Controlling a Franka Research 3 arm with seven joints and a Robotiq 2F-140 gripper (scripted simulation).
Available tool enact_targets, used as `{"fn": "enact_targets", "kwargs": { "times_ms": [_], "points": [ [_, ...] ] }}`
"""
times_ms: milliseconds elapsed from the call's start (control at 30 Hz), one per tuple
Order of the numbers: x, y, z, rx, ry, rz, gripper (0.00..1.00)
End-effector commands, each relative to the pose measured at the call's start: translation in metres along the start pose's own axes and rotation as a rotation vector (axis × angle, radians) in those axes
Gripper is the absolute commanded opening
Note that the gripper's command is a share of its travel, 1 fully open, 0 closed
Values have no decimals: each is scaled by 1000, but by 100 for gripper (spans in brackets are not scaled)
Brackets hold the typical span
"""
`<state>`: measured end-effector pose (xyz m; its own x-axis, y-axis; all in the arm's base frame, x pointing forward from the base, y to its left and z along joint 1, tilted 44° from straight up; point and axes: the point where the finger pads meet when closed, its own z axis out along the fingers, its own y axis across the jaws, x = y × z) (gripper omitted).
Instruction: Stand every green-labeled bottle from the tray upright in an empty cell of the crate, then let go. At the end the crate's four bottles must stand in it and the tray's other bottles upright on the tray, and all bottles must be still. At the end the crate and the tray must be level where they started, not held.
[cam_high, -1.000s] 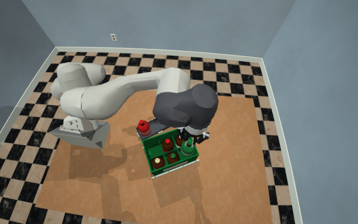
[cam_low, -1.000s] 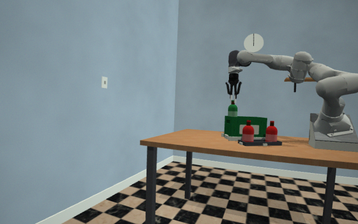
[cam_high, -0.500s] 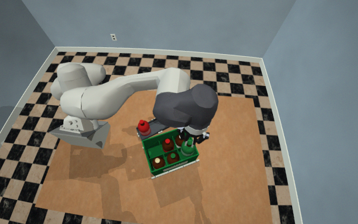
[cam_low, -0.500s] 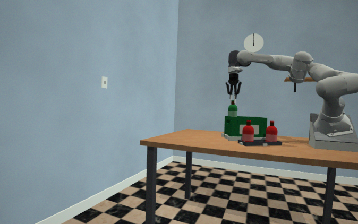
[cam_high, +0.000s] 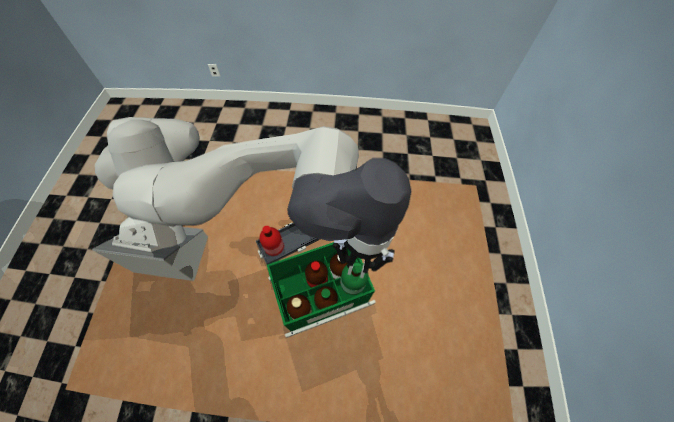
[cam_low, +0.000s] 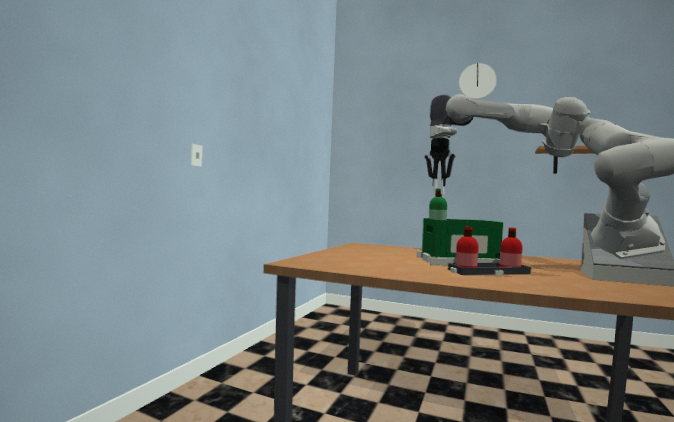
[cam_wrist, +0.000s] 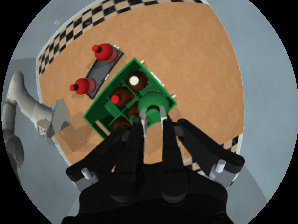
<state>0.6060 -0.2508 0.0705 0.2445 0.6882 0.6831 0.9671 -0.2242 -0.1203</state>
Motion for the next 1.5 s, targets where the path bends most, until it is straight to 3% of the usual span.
{"fn": "enact_targets", "kwargs": {
  "times_ms": [0, 600, 1467],
  "points": [
    [-3, 2, -5, -13, -3, 9, 0],
    [-3, 2, -2, -13, -3, 9, 0],
    [-3, 2, 23, -13, -3, 9, 0]
  ]
}}
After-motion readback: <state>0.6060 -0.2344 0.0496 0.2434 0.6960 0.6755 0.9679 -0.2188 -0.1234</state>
